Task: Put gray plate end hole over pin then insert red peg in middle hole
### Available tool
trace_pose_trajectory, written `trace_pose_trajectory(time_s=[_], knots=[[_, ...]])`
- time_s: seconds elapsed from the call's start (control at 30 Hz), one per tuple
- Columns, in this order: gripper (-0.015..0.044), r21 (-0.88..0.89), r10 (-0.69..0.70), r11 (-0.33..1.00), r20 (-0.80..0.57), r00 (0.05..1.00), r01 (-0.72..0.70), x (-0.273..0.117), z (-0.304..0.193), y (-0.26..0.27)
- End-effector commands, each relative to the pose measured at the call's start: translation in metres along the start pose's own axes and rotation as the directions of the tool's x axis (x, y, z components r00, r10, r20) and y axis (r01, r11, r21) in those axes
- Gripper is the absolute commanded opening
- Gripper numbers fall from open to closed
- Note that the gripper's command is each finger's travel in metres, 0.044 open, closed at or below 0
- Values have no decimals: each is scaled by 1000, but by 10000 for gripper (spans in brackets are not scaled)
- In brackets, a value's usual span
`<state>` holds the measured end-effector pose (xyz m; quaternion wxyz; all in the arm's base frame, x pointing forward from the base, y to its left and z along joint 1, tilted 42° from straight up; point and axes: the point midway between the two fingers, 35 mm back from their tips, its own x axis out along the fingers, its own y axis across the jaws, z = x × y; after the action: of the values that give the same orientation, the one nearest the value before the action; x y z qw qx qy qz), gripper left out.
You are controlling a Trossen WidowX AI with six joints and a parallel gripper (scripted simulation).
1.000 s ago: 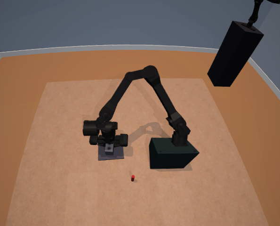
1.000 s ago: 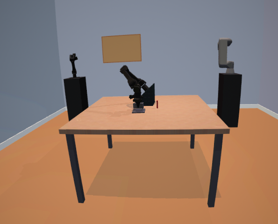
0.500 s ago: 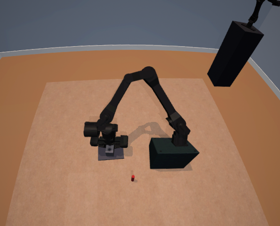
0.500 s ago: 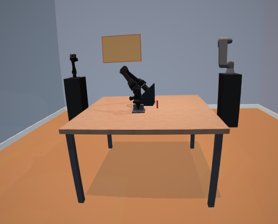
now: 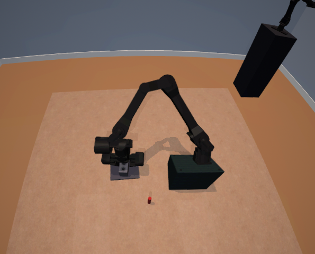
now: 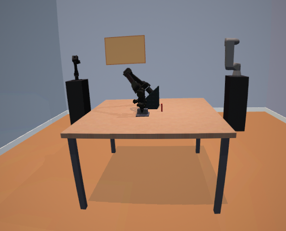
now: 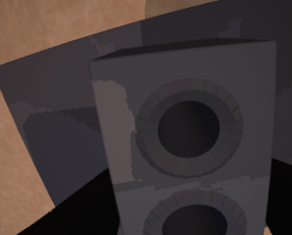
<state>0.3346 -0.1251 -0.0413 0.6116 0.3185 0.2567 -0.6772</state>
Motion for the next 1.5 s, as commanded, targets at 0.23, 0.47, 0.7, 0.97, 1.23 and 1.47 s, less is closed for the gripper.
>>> trace_pose_trajectory(time_s=[0.23, 0.47, 0.7, 0.97, 1.23, 1.47], knots=[[440, 1, 0, 1000, 0, 1000, 0, 0, 0, 0], [440, -5, -3, 1000, -6, 1000, 3, -75, -3, 6], [440, -8, -5, 1000, 0, 1000, 5, -117, -5, 3], [440, -39, -4, 999, -6, 1000, 3, -118, -17, -1], [440, -364, -6, 932, -33, 999, -6, -121, -124, -71], [440, -537, -10, 844, -12, 1000, 2, -114, -165, -127]])
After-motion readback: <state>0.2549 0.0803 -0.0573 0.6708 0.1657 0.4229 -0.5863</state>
